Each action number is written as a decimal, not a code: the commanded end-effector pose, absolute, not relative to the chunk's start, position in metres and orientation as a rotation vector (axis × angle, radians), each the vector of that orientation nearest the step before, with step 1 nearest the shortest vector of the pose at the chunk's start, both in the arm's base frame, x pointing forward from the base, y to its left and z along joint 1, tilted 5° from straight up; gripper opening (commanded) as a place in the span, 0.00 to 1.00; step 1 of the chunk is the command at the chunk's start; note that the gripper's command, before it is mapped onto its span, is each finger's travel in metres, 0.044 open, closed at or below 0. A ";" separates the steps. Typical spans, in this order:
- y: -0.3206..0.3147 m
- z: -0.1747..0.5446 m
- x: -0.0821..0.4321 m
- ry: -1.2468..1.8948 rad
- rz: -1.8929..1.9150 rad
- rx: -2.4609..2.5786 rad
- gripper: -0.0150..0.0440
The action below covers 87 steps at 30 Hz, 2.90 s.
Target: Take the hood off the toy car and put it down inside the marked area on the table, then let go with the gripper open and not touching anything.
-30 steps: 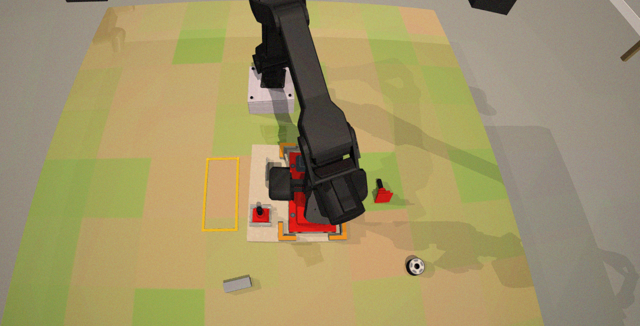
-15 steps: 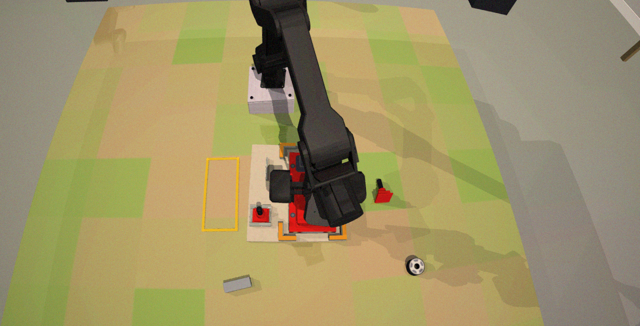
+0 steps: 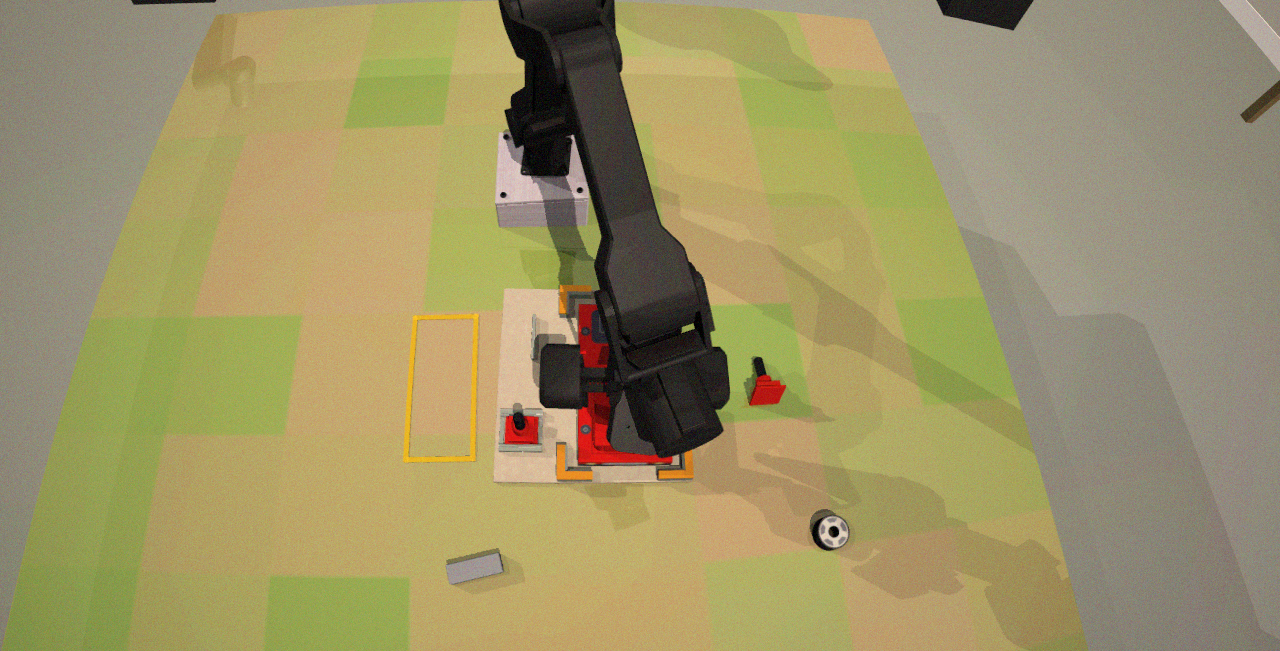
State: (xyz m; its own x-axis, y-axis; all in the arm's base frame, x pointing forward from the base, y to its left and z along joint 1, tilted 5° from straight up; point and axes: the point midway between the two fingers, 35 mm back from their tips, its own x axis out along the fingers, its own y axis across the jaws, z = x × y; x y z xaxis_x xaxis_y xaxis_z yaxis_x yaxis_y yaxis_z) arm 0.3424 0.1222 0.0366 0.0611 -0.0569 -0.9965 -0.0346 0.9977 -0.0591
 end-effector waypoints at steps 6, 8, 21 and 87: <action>0.121 0.032 0.342 1.512 -0.016 -0.082 1.00; 0.121 0.031 0.342 1.512 -0.016 -0.082 1.00; 0.120 0.024 0.342 1.512 -0.016 -0.082 1.00; 0.122 0.038 0.342 1.511 -0.018 -0.075 0.25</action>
